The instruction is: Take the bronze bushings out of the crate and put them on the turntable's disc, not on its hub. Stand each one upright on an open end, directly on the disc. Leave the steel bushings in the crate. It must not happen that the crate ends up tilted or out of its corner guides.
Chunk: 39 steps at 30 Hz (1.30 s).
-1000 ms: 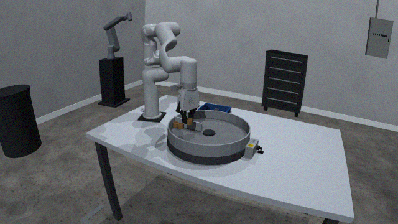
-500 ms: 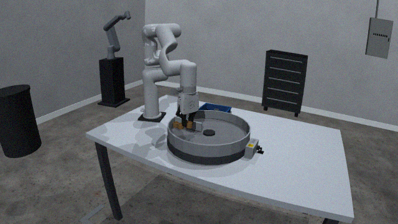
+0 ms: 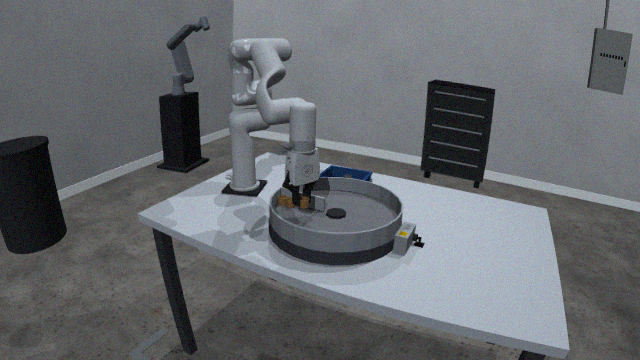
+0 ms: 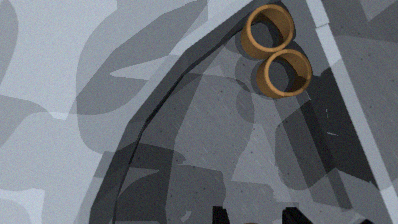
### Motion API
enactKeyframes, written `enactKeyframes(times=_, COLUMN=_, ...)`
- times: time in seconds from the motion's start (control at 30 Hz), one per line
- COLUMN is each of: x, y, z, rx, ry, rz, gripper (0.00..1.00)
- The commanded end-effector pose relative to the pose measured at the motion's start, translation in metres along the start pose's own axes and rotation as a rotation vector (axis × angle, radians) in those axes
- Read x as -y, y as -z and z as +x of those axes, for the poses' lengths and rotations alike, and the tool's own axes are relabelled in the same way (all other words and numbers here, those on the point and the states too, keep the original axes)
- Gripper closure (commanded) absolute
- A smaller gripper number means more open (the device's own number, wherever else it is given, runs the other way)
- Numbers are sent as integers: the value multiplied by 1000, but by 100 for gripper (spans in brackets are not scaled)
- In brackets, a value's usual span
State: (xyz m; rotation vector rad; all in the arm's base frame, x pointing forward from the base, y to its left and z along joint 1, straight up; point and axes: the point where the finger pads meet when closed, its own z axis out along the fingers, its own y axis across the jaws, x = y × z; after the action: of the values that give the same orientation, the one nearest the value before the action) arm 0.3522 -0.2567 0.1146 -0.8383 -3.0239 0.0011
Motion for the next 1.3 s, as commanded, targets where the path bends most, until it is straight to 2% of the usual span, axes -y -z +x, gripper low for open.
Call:
enactKeyframes(times=0.0, x=0, y=-1, z=-2, rx=5, ry=0, rz=0, gripper=100)
enactKeyframes(times=0.77, x=0, y=-34, z=-2, rx=5, ry=0, rz=0, gripper=100)
enactKeyframes(times=1.27, x=0, y=-38, z=-2, rx=5, ry=0, rz=0, gripper=100)
